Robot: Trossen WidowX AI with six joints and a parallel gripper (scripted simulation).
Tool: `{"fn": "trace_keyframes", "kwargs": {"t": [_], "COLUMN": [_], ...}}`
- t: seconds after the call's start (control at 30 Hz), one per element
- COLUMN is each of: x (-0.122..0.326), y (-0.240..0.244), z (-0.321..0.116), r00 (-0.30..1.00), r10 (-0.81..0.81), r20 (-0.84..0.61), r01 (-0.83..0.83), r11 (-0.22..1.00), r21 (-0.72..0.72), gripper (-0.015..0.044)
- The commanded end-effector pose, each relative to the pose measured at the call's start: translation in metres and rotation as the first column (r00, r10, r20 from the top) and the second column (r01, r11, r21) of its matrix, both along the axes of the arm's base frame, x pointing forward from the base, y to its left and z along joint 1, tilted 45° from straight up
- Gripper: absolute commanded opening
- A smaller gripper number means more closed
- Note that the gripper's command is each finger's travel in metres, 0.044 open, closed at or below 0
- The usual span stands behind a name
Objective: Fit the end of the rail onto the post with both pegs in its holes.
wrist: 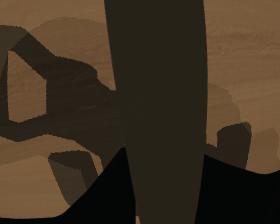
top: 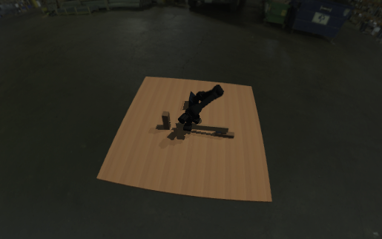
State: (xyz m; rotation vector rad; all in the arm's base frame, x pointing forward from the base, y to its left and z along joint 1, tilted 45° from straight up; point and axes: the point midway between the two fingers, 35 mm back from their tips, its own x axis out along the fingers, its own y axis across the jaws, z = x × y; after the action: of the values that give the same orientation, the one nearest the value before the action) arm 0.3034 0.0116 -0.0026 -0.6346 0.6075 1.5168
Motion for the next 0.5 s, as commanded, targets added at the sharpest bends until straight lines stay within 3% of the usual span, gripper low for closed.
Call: {"fn": "trace_keyframes", "kwargs": {"t": [0.0, 0.47], "x": [0.0034, 0.0034], "y": [-0.0036, -0.0086], "z": [0.0053, 0.0103], "r00": [1.000, 1.000], "r10": [-0.011, -0.011], "r20": [0.013, 0.013], "r01": [0.011, 0.011], "r11": [1.000, 1.000], "r21": [0.005, 0.004], "gripper": [0.0000, 0.0000]}}
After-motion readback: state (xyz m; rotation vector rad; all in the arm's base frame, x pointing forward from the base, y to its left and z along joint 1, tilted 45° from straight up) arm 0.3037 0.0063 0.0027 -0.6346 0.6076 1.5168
